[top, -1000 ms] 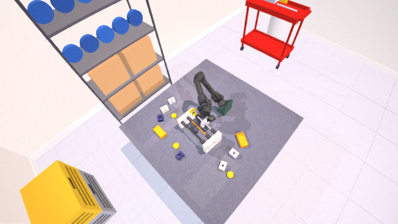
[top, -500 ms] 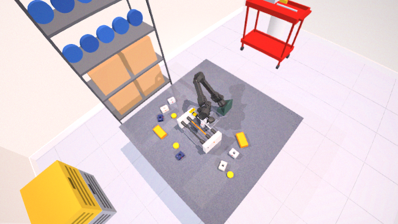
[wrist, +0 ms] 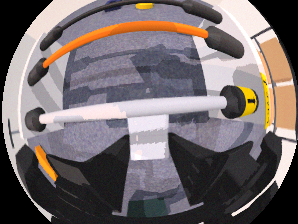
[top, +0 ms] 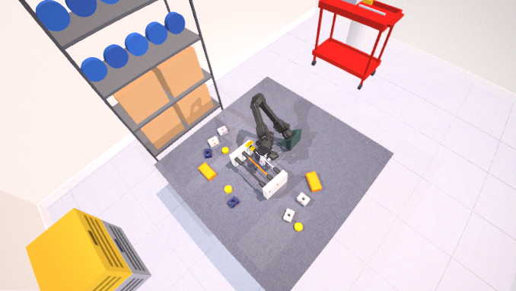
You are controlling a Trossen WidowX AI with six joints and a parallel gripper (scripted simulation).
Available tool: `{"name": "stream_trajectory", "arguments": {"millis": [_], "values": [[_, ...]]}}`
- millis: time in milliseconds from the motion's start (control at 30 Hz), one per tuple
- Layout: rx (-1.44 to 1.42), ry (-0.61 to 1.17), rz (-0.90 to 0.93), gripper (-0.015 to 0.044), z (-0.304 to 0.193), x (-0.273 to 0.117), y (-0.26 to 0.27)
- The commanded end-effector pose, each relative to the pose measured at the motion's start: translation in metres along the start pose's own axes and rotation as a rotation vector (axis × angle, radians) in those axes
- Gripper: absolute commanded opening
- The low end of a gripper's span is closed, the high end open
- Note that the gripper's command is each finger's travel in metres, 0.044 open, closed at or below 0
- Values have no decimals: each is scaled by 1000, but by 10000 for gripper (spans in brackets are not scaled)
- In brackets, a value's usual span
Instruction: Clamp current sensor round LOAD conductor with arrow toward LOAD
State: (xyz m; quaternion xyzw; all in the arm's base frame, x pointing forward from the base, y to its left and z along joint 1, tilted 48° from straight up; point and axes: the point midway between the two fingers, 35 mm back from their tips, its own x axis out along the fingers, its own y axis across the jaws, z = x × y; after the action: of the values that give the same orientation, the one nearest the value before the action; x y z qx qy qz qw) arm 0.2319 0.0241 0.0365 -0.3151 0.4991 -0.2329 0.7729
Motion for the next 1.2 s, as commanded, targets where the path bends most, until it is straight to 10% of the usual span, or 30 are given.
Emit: {"name": "stream_trajectory", "arguments": {"millis": [0,233,1000,1167], "values": [[1,1,0,139,0,0,0],[-6,3,-7,0,-1,-3,-1],[-8,5,-6,0,-53,-11,-3],[-6,4,-6,131,-50,-14,-3]]}}
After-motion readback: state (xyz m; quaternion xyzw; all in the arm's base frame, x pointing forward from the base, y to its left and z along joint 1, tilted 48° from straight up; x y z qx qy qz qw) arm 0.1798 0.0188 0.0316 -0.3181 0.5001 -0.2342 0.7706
